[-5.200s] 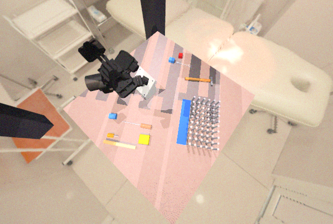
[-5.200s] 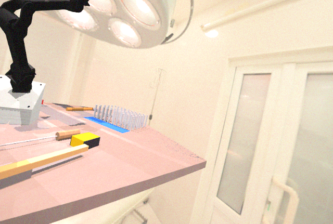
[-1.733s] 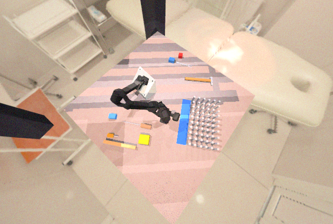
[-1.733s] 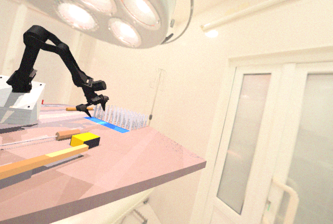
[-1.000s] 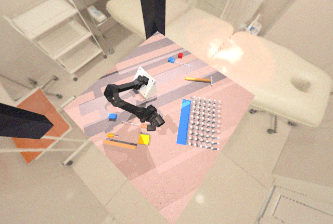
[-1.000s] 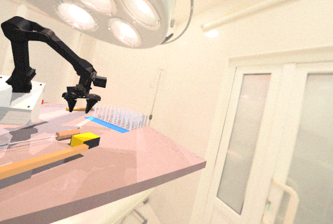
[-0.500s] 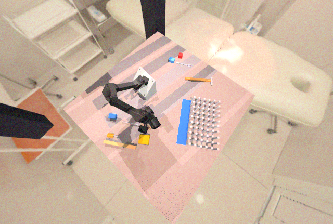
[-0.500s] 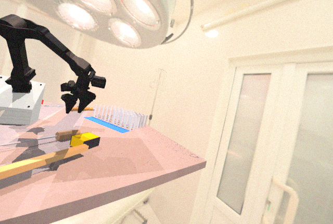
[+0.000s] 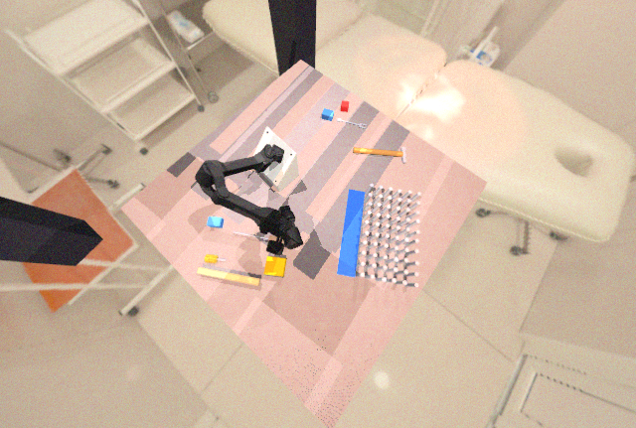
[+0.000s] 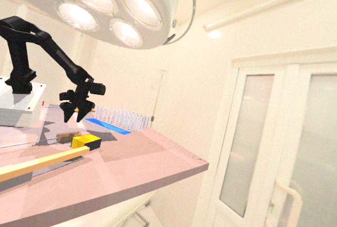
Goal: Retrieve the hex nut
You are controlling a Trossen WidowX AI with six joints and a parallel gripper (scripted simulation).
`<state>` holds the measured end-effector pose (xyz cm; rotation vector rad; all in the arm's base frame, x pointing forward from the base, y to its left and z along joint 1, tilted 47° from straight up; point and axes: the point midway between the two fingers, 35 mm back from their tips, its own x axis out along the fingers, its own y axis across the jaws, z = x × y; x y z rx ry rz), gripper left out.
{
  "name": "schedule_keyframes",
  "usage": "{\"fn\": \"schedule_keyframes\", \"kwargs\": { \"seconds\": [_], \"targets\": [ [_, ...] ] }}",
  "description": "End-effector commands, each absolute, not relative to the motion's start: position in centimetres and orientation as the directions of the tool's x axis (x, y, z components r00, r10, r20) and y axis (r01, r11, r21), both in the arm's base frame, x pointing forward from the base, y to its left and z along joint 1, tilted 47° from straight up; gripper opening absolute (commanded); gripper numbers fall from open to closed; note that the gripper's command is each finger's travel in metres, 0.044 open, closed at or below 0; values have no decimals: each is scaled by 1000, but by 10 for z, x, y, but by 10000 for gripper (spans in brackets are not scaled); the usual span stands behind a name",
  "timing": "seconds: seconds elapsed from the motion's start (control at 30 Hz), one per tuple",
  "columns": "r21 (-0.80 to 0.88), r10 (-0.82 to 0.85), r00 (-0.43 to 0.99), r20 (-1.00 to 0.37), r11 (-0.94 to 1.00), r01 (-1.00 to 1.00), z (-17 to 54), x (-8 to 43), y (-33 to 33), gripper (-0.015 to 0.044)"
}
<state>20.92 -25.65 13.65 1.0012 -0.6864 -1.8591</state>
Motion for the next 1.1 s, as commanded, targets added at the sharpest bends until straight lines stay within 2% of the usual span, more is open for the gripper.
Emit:
{"fn": "schedule_keyframes", "kwargs": {
  "seconds": [0.0,0.27,0.43,0.67,0.87,1.07],
  "targets": [
    [750,-874,-286,-393,-484,451,139,204,-262,440],
    [558,-703,-309,-641,-703,442,166,152,-292,440],
    [448,-558,-262,-787,-810,378,197,104,-294,440],
    [437,-541,-251,-803,-820,370,202,98,-293,440],
    [437,-541,-251,-803,-820,370,202,98,-293,282],
    [437,-541,-251,-803,-820,370,202,98,-293,280]
  ]
}}
